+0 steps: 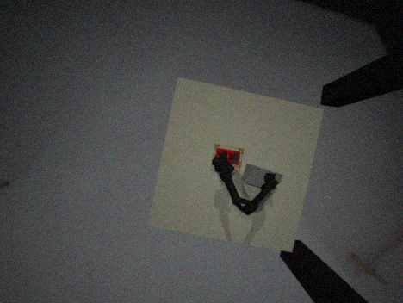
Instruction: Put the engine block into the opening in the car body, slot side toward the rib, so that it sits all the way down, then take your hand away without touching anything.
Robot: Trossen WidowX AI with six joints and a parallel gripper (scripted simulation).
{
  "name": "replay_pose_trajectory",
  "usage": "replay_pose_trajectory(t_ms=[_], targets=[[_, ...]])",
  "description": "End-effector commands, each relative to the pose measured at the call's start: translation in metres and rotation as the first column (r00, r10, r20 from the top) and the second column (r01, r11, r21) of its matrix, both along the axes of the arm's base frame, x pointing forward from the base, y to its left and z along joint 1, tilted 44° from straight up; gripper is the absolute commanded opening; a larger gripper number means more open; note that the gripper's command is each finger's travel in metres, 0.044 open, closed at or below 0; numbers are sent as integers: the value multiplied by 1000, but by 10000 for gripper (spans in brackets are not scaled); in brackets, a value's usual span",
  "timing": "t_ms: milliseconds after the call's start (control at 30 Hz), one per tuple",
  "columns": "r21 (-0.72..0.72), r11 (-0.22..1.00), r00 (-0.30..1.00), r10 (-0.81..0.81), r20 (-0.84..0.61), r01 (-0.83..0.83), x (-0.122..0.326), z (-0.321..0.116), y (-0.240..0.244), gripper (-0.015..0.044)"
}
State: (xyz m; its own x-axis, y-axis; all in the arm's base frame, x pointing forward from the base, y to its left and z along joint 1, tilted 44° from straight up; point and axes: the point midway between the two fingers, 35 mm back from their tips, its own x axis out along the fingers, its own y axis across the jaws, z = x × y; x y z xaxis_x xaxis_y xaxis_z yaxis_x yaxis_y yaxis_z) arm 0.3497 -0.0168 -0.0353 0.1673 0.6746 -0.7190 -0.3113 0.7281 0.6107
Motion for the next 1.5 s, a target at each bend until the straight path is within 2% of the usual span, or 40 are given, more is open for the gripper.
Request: replay_pose_trajectory(t_ms=[0,667,867,1467], targets=[[4,999,999,-43,-33,43,2,-9,-7,0],[31,965,941,-245,-235,259,4,-61,-28,0],[31,964,938,-251,-241,265,4,-61,-28,157],[31,965,939,-247,-237,262,4,-61,-28,159]])
